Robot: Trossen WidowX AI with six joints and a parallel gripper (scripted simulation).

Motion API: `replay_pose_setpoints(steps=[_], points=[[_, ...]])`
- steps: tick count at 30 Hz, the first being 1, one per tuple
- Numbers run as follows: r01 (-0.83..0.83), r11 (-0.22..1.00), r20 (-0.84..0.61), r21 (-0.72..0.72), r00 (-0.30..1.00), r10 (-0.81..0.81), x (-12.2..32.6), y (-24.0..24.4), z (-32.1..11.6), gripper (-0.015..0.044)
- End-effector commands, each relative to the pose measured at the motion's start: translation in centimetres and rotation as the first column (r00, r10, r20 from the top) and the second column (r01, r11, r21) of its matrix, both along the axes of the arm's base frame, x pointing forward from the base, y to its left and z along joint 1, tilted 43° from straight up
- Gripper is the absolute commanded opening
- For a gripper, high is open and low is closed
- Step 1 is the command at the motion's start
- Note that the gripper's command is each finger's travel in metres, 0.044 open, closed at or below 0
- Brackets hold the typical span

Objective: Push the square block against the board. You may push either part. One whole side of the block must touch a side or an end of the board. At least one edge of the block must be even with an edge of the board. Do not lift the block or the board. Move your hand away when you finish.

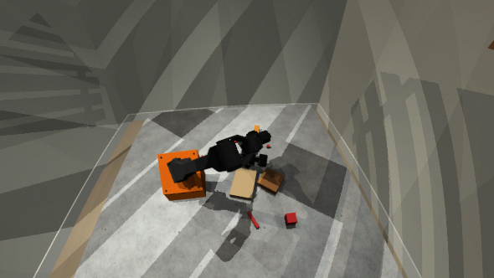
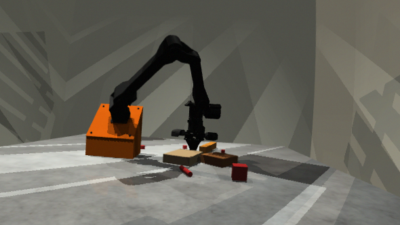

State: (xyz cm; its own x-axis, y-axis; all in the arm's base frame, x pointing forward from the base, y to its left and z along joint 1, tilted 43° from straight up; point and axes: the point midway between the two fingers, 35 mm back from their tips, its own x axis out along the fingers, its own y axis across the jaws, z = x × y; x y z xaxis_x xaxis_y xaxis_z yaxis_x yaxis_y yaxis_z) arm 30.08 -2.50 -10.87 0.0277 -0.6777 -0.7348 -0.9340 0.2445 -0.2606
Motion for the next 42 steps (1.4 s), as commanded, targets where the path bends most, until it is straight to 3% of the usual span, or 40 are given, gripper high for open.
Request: replay_pose_setpoints(steps=[1, 42], points=[[-0.002, 1.000, 0.002, -0.005, 1.000, 0.002, -0.1, -0.4, 0.5, 0.0000], [-0.002, 1.000, 0.001, -0.007, 1.000, 0.002, -1.6, -3.3, 3.0, 0.0000]])
